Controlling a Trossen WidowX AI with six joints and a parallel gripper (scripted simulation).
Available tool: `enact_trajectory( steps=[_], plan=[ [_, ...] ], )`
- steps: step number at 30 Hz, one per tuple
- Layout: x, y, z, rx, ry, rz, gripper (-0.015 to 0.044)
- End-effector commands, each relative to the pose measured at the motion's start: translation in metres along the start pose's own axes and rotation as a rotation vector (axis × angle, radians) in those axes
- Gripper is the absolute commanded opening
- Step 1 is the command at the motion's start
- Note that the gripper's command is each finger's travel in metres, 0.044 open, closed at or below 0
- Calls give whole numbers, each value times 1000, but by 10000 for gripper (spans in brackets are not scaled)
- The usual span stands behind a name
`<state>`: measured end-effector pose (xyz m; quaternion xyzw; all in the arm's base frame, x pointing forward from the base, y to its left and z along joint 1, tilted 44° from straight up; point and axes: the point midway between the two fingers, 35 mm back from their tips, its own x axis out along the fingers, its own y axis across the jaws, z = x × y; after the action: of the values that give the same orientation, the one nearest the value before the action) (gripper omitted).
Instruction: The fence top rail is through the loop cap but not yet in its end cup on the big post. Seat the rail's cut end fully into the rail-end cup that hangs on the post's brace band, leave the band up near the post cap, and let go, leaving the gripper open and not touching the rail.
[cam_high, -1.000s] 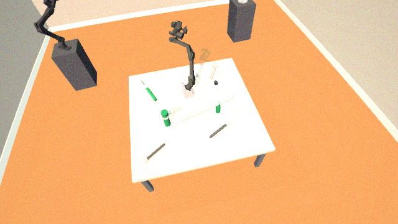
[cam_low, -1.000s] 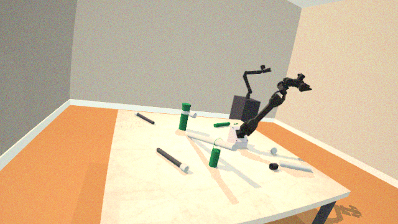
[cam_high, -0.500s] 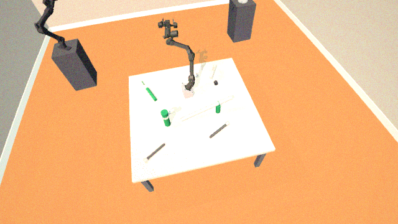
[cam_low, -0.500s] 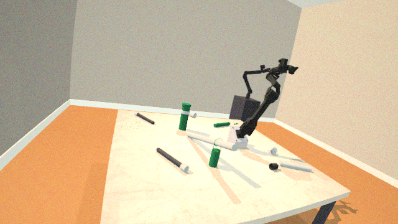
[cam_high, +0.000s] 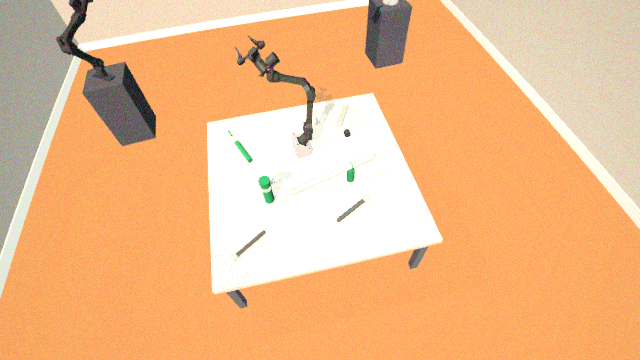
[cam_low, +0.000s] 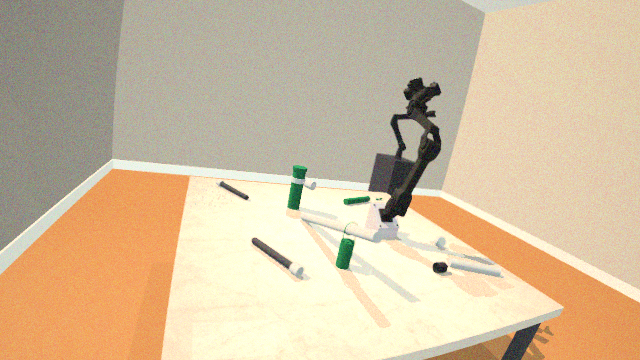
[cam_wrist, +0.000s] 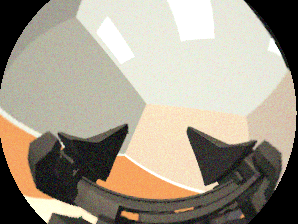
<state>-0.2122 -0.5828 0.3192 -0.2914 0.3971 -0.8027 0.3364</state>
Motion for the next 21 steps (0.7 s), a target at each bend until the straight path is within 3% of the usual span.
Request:
enact_trajectory(
  steps=[1, 9, 21],
  plan=[
    [-28, 52, 42, 18, -96, 212, 440],
    [-111, 144, 108, 45, -241, 628, 440],
    [-285, 231, 162, 65, -337, 1237, 440]
  ],
)
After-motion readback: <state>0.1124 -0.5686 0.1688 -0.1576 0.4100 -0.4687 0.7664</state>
